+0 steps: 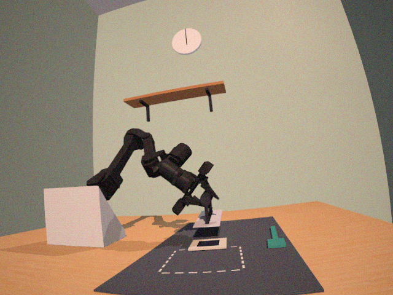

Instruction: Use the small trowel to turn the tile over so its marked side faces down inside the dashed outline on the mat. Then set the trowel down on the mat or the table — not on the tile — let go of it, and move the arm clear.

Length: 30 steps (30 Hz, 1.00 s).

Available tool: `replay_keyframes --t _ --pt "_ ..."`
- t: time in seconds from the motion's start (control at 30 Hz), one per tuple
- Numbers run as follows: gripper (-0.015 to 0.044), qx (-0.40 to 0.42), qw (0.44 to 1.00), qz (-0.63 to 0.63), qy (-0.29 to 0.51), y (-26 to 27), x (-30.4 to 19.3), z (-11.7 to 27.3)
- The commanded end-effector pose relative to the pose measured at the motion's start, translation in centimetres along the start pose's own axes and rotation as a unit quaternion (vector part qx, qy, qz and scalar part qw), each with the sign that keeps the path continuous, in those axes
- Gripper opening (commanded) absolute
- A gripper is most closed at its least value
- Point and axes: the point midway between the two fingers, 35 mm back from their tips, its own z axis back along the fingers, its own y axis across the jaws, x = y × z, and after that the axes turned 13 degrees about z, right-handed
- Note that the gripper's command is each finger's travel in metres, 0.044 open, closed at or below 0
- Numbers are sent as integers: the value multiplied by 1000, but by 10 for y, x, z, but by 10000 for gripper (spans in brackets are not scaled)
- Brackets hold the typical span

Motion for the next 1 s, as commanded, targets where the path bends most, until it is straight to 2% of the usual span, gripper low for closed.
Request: replay_keyframes --t 0.0,0.97 --pt "0 -5 1000 7 -5 -2 0 0" --pt "0 -5 1000 6 -5 26 -5 -29"
